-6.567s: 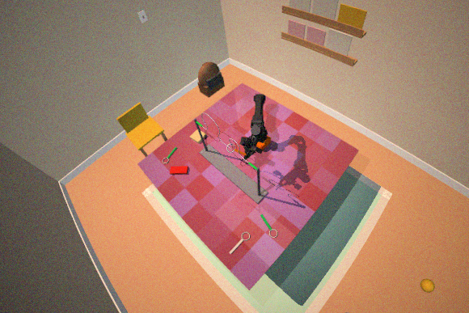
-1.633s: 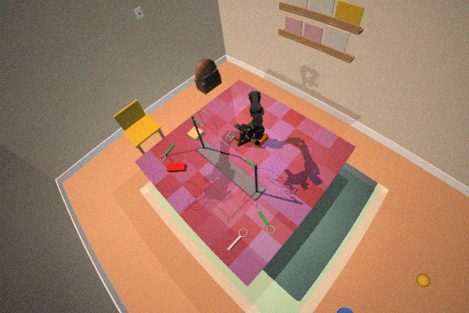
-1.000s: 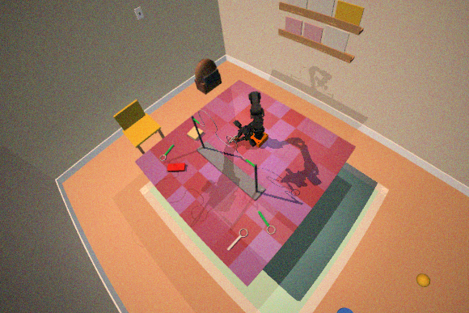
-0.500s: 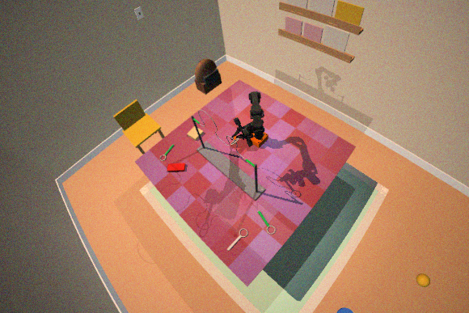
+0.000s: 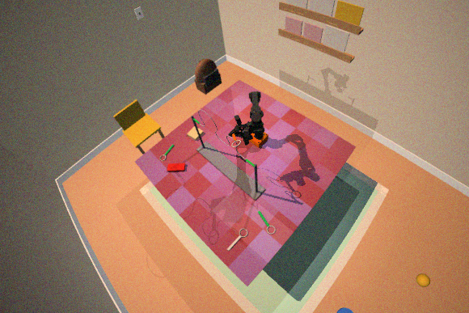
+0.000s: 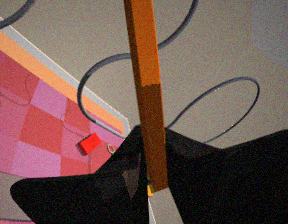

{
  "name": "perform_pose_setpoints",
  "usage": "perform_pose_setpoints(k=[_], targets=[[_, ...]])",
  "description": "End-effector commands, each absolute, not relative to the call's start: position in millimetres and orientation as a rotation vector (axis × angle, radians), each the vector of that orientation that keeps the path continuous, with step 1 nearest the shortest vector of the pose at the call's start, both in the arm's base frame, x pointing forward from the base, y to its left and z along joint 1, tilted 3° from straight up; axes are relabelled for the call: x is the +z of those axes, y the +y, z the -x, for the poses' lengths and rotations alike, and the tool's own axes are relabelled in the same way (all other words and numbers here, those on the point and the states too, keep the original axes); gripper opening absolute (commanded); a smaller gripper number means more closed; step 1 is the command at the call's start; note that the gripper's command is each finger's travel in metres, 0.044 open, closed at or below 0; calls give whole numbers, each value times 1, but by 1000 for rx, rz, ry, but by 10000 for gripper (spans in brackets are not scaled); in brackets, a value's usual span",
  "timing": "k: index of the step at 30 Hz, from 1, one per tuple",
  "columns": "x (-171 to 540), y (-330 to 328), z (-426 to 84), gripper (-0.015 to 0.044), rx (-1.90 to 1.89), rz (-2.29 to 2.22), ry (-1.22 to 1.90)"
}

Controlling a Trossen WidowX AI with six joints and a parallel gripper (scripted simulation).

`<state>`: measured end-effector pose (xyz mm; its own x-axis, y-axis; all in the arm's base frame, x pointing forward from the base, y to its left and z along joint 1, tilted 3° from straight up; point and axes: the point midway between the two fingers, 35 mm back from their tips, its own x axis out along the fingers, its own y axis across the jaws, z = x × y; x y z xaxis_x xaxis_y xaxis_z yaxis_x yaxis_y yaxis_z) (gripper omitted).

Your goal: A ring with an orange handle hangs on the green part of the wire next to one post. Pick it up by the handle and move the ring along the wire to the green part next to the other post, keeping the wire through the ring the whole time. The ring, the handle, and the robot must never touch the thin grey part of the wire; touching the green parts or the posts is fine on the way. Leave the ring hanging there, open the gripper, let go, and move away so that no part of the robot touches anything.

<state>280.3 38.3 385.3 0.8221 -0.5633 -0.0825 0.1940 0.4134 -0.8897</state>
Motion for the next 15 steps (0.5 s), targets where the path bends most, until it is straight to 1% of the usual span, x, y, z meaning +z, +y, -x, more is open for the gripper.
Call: perform_pose_setpoints(k=[1,15], targets=[[390,34,-278,-150,-513,1102,394],[407,30,-278,-150,-571,1370,362]])
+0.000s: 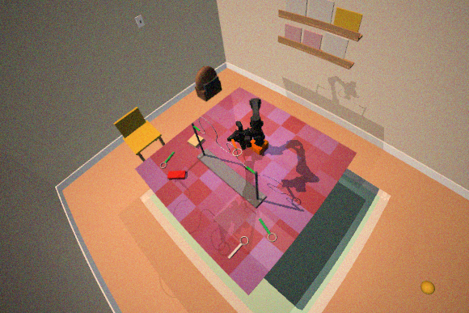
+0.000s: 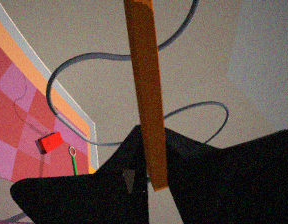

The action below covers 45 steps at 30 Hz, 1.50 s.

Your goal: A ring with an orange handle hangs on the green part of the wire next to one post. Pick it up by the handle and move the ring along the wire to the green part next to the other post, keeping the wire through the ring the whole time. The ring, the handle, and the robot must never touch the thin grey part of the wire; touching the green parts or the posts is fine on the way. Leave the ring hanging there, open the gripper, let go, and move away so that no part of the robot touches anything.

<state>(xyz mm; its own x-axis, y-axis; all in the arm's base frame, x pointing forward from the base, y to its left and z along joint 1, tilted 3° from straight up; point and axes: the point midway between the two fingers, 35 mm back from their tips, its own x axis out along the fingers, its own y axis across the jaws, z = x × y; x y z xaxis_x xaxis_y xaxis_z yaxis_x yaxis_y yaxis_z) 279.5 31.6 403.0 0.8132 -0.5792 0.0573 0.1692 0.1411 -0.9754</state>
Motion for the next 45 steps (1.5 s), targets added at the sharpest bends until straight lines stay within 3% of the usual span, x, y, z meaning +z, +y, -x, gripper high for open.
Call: perform_pose_setpoints(k=[1,25,45], targets=[[409,29,-278,-150,-574,1393,358],[441,23,-283,-150,-613,1929,224],[408,9,-283,-150,-592,1784,246]])
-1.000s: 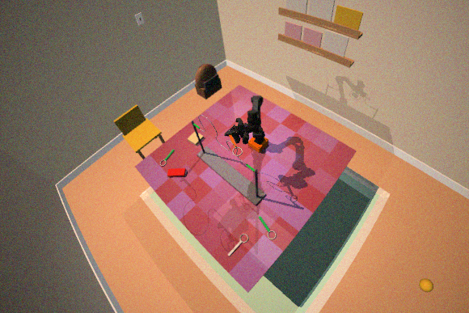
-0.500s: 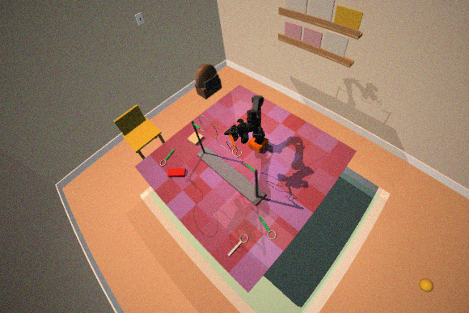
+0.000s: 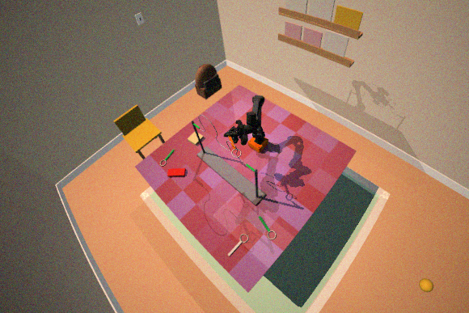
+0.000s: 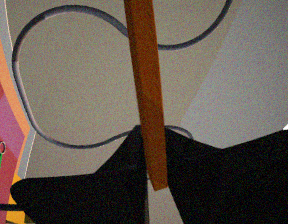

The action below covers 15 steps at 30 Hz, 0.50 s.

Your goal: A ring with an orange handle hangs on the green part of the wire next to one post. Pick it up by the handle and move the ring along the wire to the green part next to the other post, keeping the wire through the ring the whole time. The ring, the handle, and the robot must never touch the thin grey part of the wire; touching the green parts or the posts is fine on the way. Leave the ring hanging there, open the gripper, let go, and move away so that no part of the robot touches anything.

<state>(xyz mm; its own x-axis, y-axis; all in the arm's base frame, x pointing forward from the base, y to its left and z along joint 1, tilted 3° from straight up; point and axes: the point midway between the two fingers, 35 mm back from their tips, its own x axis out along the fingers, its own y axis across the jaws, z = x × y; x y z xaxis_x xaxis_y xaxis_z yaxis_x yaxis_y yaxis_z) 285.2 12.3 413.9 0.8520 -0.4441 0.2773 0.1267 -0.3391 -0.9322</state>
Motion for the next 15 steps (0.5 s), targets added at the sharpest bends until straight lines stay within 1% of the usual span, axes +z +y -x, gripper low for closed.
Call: perform_pose_setpoints(k=[1,15], targets=[[405,8,-283,-150,-589,1765,249],[357,9,-280,-150,-578,1454,336]])
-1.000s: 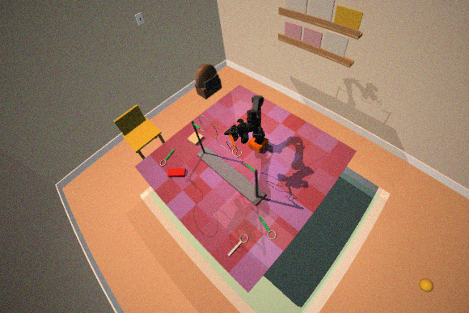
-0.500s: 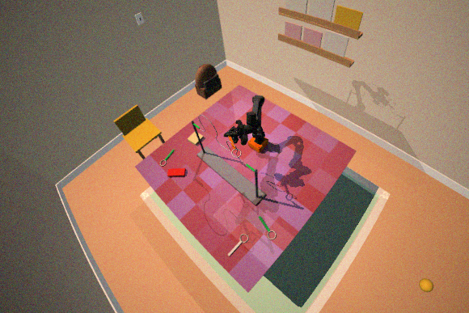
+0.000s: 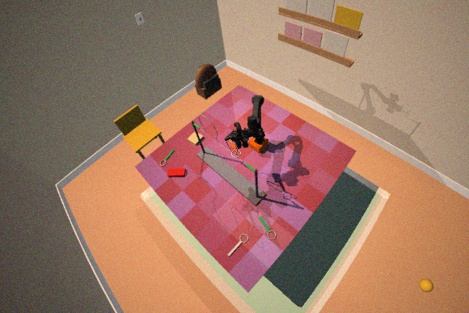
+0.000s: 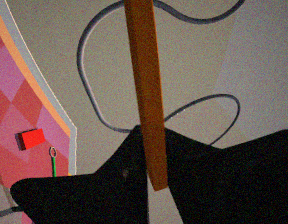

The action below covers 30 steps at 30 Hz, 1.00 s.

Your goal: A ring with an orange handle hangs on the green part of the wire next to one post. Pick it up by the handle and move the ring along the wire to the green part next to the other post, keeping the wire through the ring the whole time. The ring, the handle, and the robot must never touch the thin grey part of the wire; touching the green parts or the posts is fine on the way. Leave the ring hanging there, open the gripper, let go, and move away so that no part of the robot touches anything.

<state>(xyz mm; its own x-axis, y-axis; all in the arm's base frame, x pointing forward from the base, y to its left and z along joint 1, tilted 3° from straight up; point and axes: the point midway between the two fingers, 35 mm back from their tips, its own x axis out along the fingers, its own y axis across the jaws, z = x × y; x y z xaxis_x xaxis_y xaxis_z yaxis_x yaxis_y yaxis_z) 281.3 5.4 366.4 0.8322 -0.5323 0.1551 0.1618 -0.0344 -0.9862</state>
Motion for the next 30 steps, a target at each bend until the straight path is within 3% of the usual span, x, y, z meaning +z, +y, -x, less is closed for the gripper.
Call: perform_pose_setpoints(k=[1,30], targets=[[353,10,-279,-150,-581,1427,349],[264,48,-295,-150,-408,783,349]])
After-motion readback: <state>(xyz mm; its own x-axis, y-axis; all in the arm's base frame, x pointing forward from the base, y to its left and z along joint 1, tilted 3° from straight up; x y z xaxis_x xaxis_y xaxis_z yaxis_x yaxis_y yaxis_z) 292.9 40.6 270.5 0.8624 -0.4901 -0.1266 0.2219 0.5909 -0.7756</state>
